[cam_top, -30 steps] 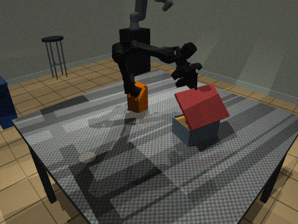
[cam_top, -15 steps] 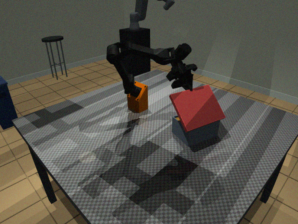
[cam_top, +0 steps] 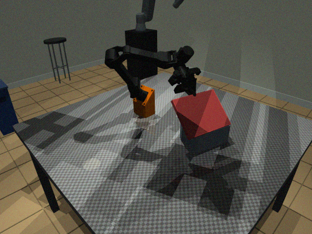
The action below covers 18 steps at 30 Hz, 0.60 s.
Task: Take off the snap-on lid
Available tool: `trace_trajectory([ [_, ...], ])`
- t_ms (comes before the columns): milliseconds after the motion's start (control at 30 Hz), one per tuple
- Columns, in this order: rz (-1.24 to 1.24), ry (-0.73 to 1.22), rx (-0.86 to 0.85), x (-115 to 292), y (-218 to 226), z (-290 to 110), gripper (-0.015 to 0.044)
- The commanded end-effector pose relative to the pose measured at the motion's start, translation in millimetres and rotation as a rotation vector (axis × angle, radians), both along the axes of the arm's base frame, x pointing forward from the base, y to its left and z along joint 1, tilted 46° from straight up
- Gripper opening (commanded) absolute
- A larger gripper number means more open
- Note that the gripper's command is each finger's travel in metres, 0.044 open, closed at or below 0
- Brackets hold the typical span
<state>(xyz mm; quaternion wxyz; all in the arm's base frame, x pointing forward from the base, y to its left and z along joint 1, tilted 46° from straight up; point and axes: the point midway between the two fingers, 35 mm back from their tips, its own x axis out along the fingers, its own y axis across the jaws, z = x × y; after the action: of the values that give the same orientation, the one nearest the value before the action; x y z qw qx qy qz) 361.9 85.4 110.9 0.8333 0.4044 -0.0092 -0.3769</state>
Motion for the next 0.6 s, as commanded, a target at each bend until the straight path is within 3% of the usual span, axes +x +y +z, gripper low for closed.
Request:
trace_trajectory([
  [0, 0.003, -0.001, 0.001, -3.8, -5.4, 6.2, 0.0000],
  [567, 0.003, 0.001, -0.001, -18.1, -27.0, 27.8, 0.0000],
])
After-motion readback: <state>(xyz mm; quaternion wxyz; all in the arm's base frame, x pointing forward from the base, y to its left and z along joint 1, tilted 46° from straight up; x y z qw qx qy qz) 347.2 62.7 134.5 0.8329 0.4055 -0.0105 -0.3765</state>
